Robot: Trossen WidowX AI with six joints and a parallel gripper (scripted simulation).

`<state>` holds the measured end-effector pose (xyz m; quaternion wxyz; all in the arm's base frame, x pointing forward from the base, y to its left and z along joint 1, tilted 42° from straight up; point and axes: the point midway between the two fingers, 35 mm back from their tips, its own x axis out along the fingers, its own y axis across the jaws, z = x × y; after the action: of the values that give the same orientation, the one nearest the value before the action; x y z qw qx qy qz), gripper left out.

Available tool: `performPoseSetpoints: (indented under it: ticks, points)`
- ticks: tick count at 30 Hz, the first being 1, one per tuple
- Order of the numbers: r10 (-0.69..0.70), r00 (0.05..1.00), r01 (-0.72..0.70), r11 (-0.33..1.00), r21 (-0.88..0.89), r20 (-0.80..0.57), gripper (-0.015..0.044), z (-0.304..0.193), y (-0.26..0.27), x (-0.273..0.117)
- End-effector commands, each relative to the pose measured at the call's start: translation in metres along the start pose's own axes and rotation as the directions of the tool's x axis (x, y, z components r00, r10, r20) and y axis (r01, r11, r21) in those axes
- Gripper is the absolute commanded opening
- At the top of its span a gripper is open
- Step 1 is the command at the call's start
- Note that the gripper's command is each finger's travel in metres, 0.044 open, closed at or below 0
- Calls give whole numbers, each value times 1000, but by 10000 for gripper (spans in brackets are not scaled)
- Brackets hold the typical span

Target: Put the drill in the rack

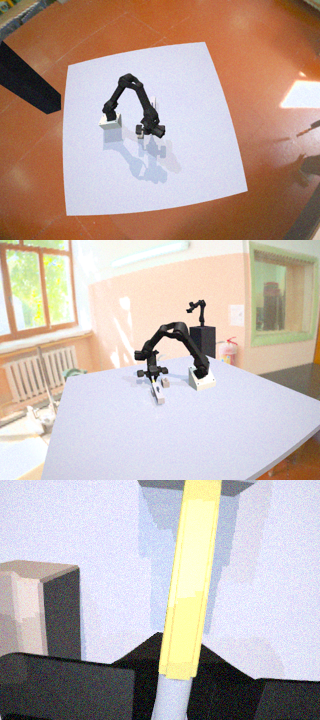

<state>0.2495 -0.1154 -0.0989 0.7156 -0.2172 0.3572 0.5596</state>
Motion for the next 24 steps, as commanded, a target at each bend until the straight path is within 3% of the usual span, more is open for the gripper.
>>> performPoseSetpoints:
  ticks: [1, 24]
  points:
    - [3, 1000, -3, 1000, -1, -2, 0, -6, 1, 0]
    - [2, 1000, -2, 1000, -1, -5, 0, -40, 1, -3]
